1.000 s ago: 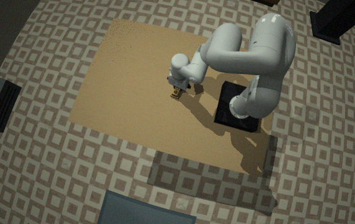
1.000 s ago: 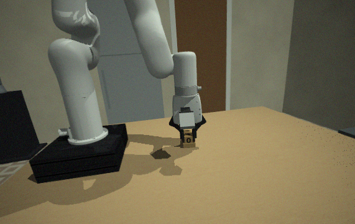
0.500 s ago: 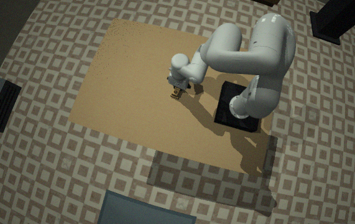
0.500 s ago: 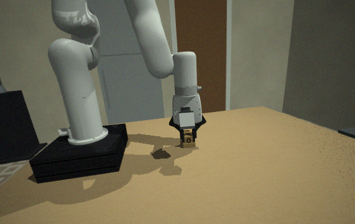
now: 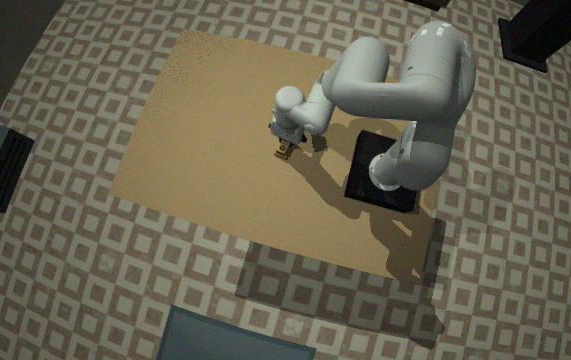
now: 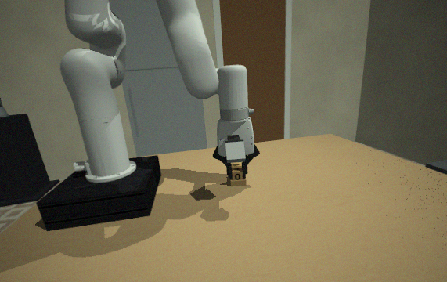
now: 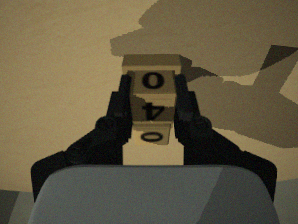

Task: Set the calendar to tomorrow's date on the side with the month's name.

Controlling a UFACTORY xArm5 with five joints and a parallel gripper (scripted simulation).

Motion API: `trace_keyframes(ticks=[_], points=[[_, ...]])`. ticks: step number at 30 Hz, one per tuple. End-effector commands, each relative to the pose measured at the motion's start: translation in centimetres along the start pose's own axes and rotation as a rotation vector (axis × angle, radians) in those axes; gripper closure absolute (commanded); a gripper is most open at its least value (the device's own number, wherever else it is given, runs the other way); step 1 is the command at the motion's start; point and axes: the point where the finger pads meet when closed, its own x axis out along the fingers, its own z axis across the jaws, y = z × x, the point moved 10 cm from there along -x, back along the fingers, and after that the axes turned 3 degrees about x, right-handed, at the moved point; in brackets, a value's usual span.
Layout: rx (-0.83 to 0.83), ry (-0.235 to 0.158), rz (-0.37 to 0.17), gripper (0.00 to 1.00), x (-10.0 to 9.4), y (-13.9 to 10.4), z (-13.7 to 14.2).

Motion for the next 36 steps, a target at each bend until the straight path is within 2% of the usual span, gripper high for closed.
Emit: trace_keyframes(ticks=[1, 2, 3, 5, 6, 8, 9, 13, 14, 16, 17, 30, 36], points=[[0.000, 0.003, 0.000, 0.71, -0.1, 0.0, -0.1], [0.000, 0.003, 0.000, 0.71, -0.1, 0.0, -0.1], [0.000, 0.003, 0.000, 0.67, -0.1, 0.0, -0.1], [0.000, 0.003, 0.000, 0.67, -0.1, 0.0, -0.1], [0.000, 0.003, 0.000, 0.63, -0.1, 0.0, -0.1], [0.000, 0.003, 0.000, 0.63, -0.1, 0.0, -0.1], [0.000, 0.003, 0.000, 0.59, -0.1, 0.0, -0.1], [0.000, 0.003, 0.000, 0.59, -0.1, 0.0, -0.1], [0.000, 0.003, 0.000, 0.55, -0.1, 0.0, -0.1], [0.000, 0.003, 0.000, 0.55, -0.1, 0.0, -0.1], [0.000, 0.003, 0.000, 0.51, -0.1, 0.0, -0.1], [0.000, 0.003, 0.000, 0.51, -0.1, 0.0, -0.1], [0.000, 0.003, 0.000, 0.51, -1.5, 0.0, -0.1]])
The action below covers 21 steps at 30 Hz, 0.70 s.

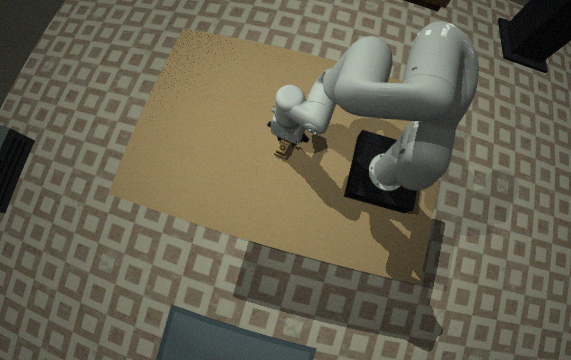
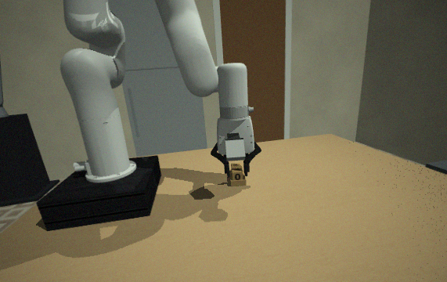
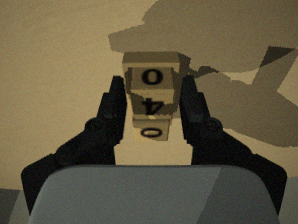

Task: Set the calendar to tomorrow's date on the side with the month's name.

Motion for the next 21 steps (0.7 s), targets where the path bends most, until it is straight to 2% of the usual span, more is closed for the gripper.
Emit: trace_keyframes(ticks=[1, 9, 11, 16, 21], points=[[0.000, 0.004, 0.000, 0.51, -1.4, 0.0, -0.1], [0.000, 0.004, 0.000, 0.51, -5.6, 0.0, -0.1], [0.000, 0.004, 0.000, 0.51, -5.6, 0.0, -0.1], [0.000, 0.004, 0.000, 0.51, -7.7, -0.1, -0.1], [0.000, 0.004, 0.000, 0.51, -8.5, -0.1, -0.1]])
